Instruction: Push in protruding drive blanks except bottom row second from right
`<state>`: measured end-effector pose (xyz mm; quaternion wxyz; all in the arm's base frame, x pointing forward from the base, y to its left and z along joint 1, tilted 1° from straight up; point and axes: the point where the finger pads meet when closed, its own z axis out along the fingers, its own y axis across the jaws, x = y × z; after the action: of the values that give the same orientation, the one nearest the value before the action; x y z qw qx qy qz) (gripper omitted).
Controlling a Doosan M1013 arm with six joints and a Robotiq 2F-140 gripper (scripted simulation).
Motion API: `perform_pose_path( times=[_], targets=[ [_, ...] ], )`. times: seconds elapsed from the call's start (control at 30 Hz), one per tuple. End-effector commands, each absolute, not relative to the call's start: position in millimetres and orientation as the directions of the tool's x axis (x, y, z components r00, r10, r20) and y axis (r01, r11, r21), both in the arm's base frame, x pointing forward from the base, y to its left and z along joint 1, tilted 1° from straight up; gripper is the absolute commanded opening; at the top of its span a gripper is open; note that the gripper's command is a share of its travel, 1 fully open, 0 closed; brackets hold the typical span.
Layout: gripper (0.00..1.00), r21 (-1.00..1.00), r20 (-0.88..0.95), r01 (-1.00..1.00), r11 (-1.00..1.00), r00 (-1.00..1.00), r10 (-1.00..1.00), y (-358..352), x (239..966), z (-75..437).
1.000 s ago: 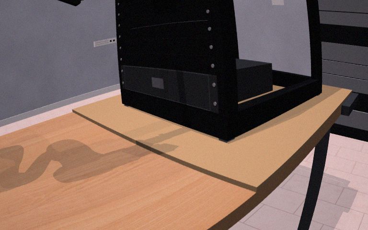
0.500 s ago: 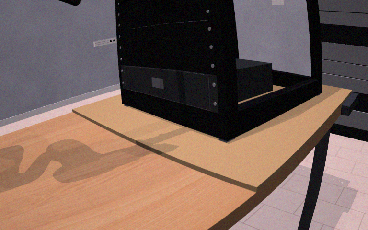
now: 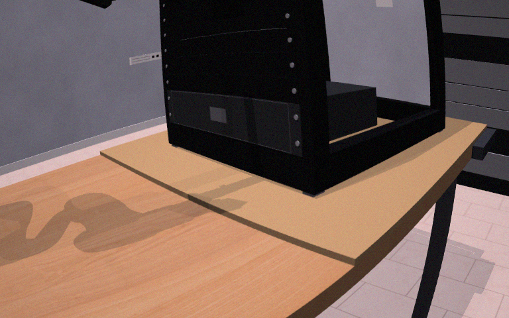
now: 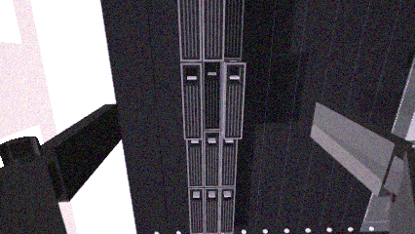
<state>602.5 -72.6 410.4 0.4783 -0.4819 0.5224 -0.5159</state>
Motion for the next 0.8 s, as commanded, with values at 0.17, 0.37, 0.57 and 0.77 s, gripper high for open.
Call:
perform_pose_path(
  times=[0.17,0.37,0.57,0.77],
  targets=[
    [1.0,-1.0,-0.003,-0.009,0.003,-0.078,-0.997,-72.8,602.7,411.2],
    [1.0,-1.0,-0.003,-0.009,0.003,-0.078,-0.997,-72.8,602.7,411.2],
    [0.1,-1.0,-0.003,-0.009,0.003,-0.078,-0.997,-72.8,602.7,411.2],
    [0.1,-1.0,-0.003,-0.009,0.003,-0.078,-0.997,-72.8,602.7,411.2]
  ],
)
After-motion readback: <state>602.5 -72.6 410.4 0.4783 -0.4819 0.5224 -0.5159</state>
